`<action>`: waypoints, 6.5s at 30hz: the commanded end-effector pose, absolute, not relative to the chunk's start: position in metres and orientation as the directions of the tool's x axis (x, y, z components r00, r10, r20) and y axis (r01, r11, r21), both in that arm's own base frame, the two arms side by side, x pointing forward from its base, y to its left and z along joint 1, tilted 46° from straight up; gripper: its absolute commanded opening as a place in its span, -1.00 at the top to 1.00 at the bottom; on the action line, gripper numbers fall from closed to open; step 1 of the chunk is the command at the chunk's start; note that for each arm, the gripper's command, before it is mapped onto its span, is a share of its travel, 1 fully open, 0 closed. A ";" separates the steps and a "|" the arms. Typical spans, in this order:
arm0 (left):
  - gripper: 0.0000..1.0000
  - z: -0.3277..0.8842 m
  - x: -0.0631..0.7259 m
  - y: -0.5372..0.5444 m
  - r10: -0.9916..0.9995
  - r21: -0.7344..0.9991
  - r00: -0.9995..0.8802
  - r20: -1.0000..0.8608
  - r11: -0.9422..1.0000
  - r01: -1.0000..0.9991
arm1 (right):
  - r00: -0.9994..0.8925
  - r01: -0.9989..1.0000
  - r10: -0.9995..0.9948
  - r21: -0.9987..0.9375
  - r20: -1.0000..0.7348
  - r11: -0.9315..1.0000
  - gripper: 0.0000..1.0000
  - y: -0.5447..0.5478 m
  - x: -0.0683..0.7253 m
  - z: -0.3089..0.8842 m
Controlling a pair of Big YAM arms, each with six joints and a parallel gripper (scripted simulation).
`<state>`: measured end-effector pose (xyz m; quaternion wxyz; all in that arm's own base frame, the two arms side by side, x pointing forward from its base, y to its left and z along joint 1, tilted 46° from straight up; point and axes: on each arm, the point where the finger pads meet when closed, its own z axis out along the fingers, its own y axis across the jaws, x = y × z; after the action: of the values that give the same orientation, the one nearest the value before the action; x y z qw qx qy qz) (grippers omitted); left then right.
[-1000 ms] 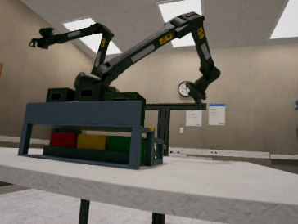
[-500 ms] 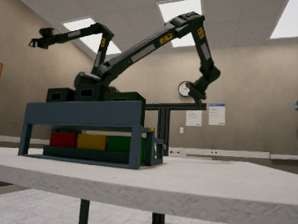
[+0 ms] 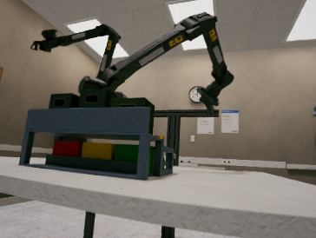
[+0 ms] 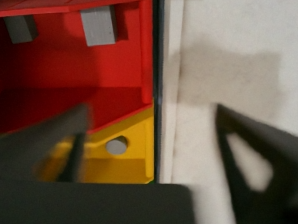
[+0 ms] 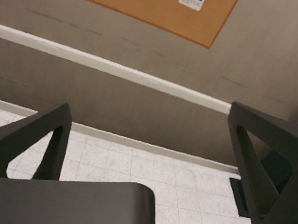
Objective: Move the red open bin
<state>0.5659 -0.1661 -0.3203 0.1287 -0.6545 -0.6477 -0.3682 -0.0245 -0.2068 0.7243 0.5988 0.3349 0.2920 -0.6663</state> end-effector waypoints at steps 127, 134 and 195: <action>-0.81 -0.376 0.585 -0.115 0.754 0.293 -0.099 0.649 -0.128 0.948 | -0.083 0.992 -0.643 0.000 -0.761 -0.128 -1.00 -0.178 -0.023 0.751; -0.81 -0.372 0.590 -0.117 0.757 0.302 -0.106 0.645 -0.126 0.945 | -0.083 0.992 -0.643 0.000 -0.761 -0.128 -1.00 -0.178 -0.023 0.751; -0.81 -0.377 0.597 -0.117 0.760 0.312 -0.110 0.641 -0.126 0.942 | -0.083 0.992 -0.643 0.000 -0.761 -0.128 -1.00 -0.178 -0.023 0.751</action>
<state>0.5906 -0.1195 -0.3707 0.1273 -0.6541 -0.6491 -0.3671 -0.0245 -0.2068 0.7243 0.5988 0.3349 0.2920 -0.6663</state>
